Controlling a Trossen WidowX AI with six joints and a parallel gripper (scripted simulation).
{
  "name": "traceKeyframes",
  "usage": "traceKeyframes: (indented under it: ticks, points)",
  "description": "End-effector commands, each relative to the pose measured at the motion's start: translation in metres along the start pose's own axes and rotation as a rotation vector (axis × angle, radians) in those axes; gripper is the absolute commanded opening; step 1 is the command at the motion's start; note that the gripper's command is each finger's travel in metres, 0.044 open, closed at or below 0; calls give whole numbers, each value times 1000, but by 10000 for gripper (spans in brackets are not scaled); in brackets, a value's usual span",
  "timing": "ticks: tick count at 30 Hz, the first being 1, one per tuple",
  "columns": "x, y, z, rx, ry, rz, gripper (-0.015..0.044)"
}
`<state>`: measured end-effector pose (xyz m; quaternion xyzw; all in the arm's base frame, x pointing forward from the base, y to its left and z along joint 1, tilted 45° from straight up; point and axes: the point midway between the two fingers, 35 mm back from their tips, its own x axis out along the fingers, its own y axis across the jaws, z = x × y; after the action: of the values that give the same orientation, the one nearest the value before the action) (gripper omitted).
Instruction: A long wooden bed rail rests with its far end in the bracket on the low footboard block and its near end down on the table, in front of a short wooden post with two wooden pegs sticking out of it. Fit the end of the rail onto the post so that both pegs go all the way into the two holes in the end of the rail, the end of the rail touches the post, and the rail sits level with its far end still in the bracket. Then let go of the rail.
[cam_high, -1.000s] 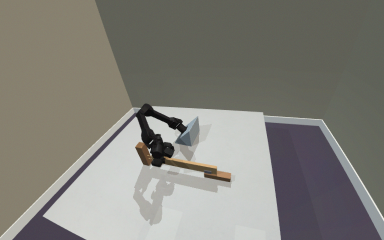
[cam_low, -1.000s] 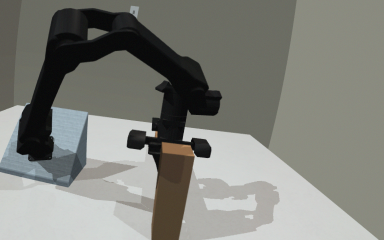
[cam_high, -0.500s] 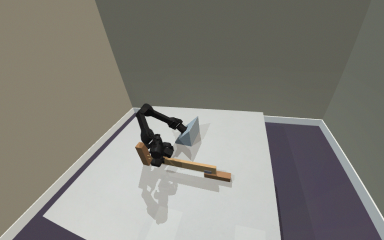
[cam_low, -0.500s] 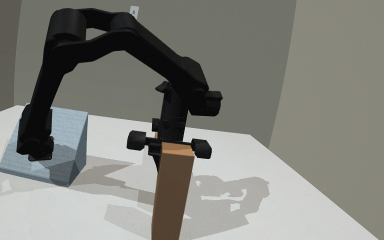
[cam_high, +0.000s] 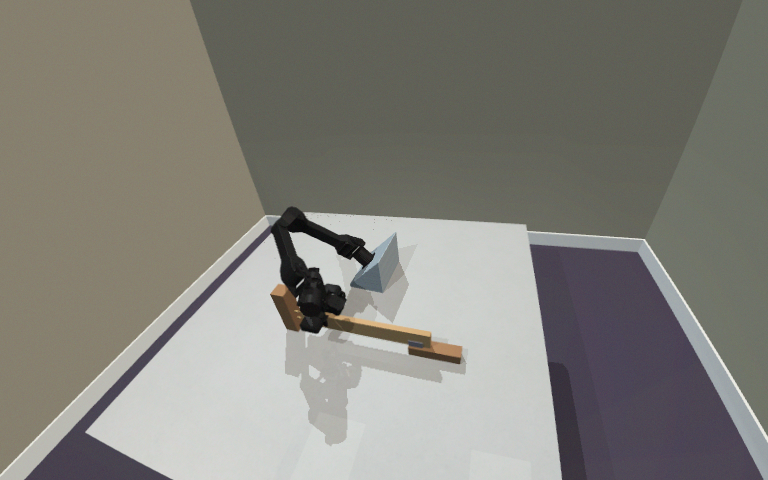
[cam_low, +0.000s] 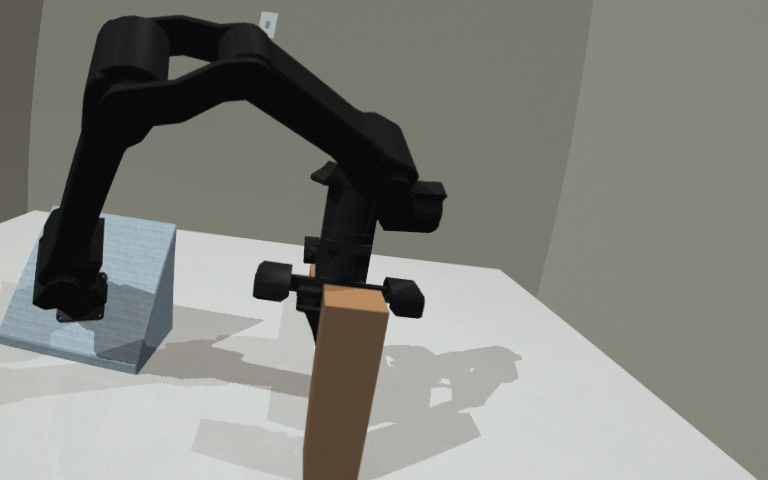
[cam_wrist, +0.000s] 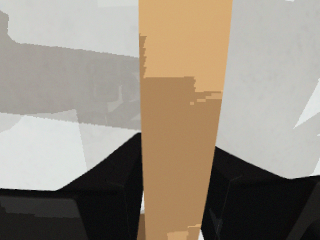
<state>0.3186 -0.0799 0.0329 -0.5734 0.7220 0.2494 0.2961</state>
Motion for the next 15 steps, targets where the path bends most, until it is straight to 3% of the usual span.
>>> traceKeyframes:
  ticks: [1,15]
  points:
    - [-3,0,-4,0,-1,-5,0]
    - [-2,0,-8,0,0,-5,0]
